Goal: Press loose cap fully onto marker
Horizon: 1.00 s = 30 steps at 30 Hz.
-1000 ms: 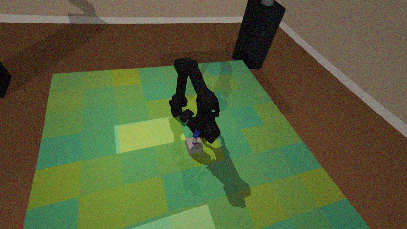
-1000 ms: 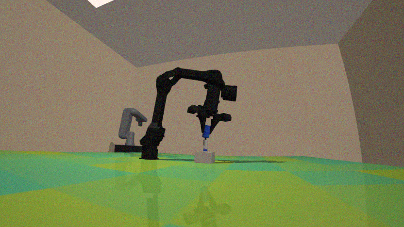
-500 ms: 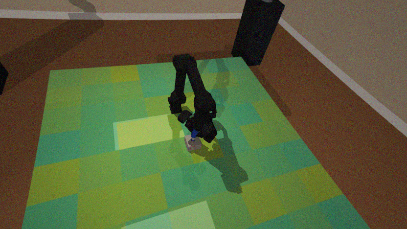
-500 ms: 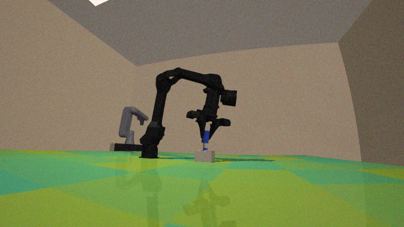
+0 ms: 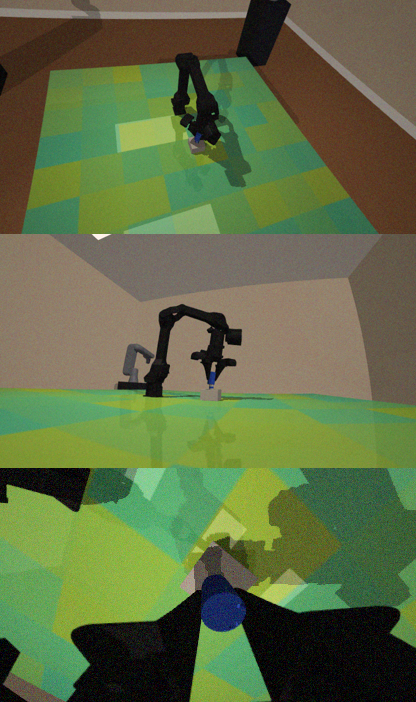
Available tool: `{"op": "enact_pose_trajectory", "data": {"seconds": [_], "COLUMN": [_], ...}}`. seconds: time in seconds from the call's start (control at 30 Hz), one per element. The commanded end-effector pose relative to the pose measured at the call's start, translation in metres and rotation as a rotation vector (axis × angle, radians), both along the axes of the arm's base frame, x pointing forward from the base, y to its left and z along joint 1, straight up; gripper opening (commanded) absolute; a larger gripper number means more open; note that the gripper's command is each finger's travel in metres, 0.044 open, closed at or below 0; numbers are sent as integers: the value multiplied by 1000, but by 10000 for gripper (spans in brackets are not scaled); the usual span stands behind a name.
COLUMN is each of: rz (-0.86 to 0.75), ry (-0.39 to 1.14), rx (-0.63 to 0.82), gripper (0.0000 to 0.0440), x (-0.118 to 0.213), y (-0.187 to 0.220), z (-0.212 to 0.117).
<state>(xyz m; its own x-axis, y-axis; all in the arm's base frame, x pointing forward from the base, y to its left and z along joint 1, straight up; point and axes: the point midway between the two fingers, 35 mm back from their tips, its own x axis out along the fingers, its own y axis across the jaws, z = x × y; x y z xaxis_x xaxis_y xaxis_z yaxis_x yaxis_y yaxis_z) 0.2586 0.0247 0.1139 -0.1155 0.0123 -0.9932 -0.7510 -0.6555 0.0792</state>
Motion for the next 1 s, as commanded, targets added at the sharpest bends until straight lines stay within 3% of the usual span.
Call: {"op": "enact_pose_trajectory", "data": {"seconds": [0.0, 0.4, 0.47, 0.5, 0.97], "rz": [22, 34, 36, 39, 100], "ry": [49, 45, 49, 56, 23], "rx": [-8, -10, -11, -9, -23], "gripper": [11, 25, 77, 82, 104], "x": [-7, -7, -7, -9, -7], "y": [-1, -2, -2, -2, -7], "z": [-18, -21, -22, -23, -28]}}
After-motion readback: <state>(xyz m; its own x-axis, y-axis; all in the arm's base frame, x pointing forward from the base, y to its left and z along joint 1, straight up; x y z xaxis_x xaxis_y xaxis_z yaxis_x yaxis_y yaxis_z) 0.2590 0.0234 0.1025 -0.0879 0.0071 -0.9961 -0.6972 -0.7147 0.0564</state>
